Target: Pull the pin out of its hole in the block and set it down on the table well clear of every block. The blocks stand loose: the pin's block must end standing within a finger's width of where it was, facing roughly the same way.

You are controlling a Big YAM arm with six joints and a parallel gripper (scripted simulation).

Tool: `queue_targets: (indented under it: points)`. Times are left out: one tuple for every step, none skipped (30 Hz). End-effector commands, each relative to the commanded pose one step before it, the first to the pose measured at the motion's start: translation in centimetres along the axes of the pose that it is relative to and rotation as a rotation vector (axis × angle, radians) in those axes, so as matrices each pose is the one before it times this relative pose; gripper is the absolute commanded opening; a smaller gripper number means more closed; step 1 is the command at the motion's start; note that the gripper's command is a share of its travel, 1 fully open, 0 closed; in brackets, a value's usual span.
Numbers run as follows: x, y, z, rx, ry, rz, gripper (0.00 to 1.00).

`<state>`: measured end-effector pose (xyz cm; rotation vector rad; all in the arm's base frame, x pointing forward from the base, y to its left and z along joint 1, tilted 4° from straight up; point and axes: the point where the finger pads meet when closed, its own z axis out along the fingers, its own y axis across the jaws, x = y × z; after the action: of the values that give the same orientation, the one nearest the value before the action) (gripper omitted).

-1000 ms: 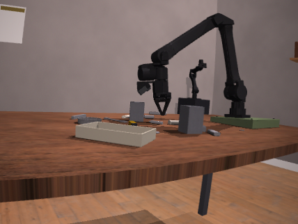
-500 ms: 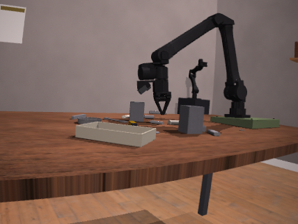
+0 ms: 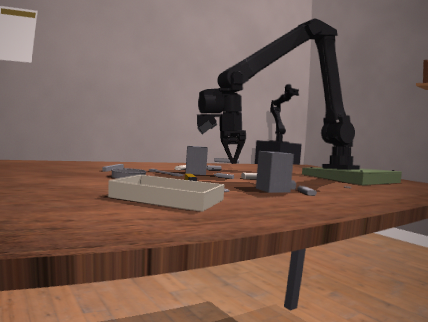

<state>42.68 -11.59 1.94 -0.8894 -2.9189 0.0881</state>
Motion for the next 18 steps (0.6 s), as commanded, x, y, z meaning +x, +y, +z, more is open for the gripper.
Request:
queue_targets:
  points:
    - [-0.930, 0.695, -2.515, -0.01990, -0.04880, 0.00713, 0.00]
    - [0.030, -0.004, 0.006, 0.00001, 0.00049, -0.00004, 0.00]
    - [0.005, -0.001, 0.001, 0.00000, 0.00009, -0.00001, 0.00]
    - [0.000, 0.000, 0.000, 0.00000, 0.00000, 0.00000, 0.00]
    - [0.000, 0.000, 0.000, 0.00000, 0.00000, 0.00000, 0.00]
    - [0.000, 0.000, 0.000, 0.00000, 0.00000, 0.00000, 0.00]
    - [0.000, 0.000, 0.000, 0.00000, 0.00000, 0.00000, 0.00]
    - [0.000, 0.000, 0.000, 0.00000, 0.00000, 0.00000, 0.00]
    - [0.005, -0.001, 0.002, 0.00000, 0.00009, -0.00002, 0.00]
    - [0.028, -0.006, 0.012, 0.00002, 0.00050, -0.00009, 0.00]
    - [0.058, -0.012, 0.025, 0.00003, 0.00103, -0.00018, 0.00]
    - [0.081, -0.016, 0.035, 0.00005, 0.00144, -0.00026, 0.00]
    - [0.089, -0.018, 0.038, 0.00005, 0.00159, -0.00028, 0.00]
    - [0.081, -0.016, 0.035, 0.00005, 0.00144, -0.00026, 0.00]
    - [0.058, -0.012, 0.025, 0.00003, 0.00103, -0.00018, 0.00]
    - [0.028, -0.006, 0.012, 0.00002, 0.00050, -0.00009, 0.00]
    - [0.005, -0.001, 0.002, 0.00000, 0.00009, -0.00002, 0.00]
    - [0.000, 0.000, 0.000, 0.00000, 0.00000, 0.00000, 0.00]
